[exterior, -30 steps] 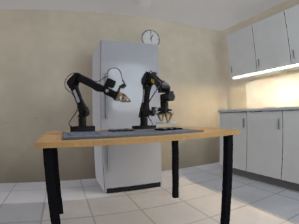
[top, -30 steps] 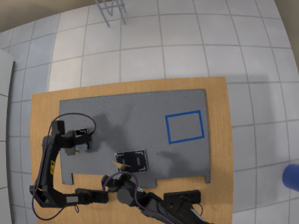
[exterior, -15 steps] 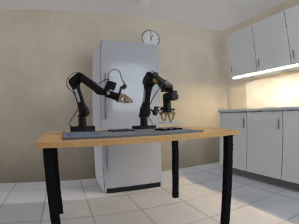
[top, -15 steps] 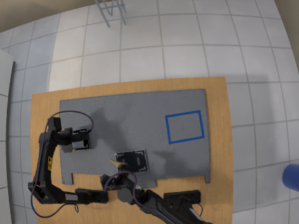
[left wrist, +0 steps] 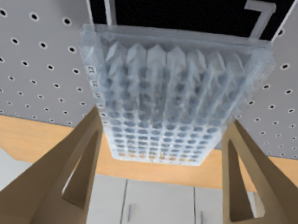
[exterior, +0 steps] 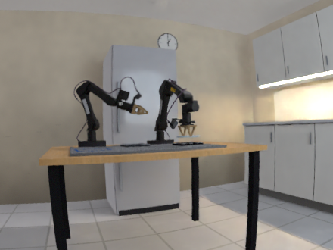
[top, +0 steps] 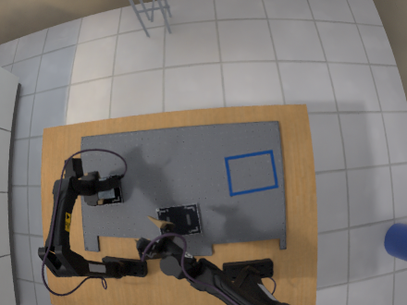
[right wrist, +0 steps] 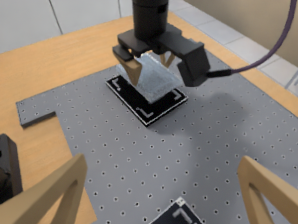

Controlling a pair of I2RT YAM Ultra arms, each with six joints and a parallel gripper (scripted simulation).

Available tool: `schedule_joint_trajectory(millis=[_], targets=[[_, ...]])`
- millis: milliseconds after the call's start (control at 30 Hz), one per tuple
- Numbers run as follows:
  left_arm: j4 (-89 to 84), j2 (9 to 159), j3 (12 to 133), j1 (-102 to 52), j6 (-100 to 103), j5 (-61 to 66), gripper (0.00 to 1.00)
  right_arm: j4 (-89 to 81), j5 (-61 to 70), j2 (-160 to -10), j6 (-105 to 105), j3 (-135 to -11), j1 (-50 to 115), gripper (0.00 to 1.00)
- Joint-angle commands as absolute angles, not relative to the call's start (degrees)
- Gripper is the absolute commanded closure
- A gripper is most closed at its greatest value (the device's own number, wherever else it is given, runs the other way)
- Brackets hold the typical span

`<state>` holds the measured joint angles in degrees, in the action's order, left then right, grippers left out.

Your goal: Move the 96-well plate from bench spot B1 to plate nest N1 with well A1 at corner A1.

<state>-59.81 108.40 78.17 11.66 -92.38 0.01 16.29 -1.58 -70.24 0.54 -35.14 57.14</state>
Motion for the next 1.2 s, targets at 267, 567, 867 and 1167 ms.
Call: schedule_joint_trajectory(millis=[267,567,867,1167], targets=[[-57.67,107.12,75.56,11.40,-92.21,0.74,0.21,16.92,-1.47,-70.33,0.65,-35.37,57.43,0.00],[-57.61,107.08,75.92,11.39,-92.21,0.74,0.21,16.92,-1.47,-70.33,0.65,-35.37,57.43,0.00],[-55.06,108.21,74.16,11.64,-91.93,-0.15,0.21,16.92,-1.47,-70.33,0.65,-35.37,57.43,0.00],[-51.71,110.21,72.14,11.67,-91.92,-0.14,0.21,16.92,-1.47,-70.33,0.65,-35.37,57.43,0.00]])
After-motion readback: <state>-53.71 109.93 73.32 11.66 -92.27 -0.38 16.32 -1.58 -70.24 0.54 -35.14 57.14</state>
